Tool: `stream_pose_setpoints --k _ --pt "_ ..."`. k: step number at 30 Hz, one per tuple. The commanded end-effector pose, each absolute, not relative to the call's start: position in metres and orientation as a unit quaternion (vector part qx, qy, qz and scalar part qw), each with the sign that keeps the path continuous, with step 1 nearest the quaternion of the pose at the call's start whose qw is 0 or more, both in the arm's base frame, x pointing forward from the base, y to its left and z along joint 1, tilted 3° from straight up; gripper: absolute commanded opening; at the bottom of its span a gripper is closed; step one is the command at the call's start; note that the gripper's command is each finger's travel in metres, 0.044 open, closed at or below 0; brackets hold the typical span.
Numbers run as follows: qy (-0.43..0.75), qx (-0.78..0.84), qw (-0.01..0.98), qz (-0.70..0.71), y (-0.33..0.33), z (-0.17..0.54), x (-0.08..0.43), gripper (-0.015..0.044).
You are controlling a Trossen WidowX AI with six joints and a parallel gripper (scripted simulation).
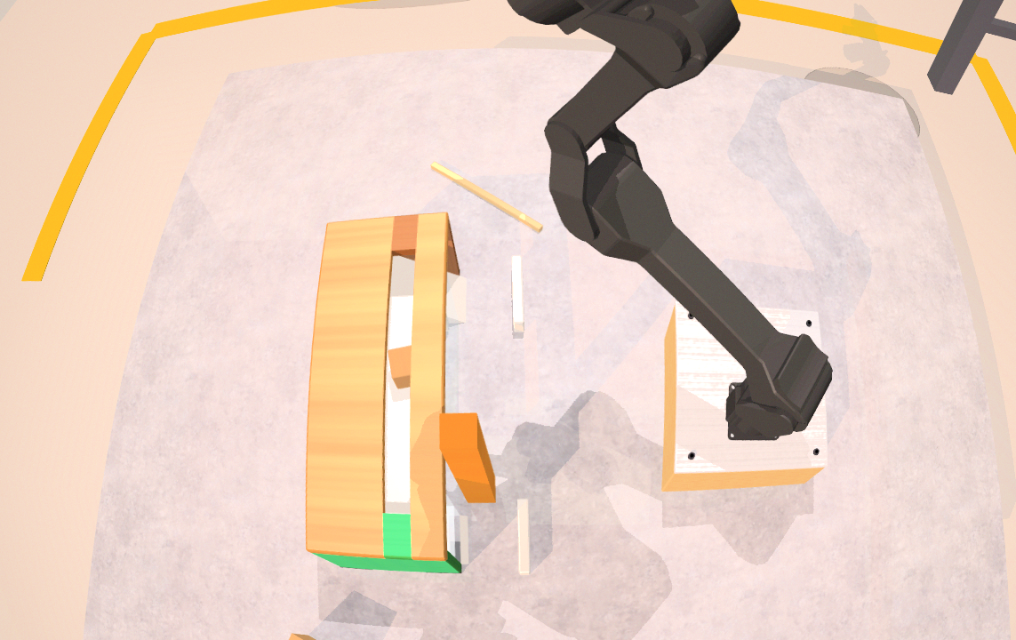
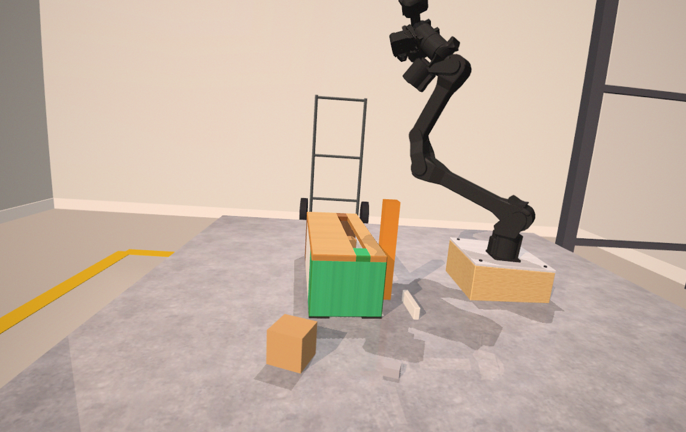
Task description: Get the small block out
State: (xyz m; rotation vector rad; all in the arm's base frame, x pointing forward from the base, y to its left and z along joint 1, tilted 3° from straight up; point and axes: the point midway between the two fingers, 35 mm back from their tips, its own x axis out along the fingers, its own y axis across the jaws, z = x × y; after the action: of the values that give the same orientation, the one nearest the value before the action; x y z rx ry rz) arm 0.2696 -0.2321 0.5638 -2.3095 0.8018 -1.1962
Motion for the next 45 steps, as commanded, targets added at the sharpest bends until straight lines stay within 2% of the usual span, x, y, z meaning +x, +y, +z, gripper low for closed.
stream_pose_setpoints --k 1,13,20,26,35,45 --pt "0.289 -0.829 0.206 -0.432 -0.232 0.565 0.267 0.0400" --pt "0.352 -0.745 -0.012 -0.566 -0.198 0.655 0.119 0.0400" --pt "0.398 -0.642 -0.186 -0.629 -0.127 0.693 0.031 0.0400" --pt "0.426 -0.527 -0.335 -0.655 -0.042 0.707 -0.019 0.0400" --pt "0.440 -0.324 -0.534 -0.645 0.099 0.695 -0.036 0.0400" --pt "0.402 -0.066 -0.698 -0.589 0.239 0.639 0.021 0.0400"
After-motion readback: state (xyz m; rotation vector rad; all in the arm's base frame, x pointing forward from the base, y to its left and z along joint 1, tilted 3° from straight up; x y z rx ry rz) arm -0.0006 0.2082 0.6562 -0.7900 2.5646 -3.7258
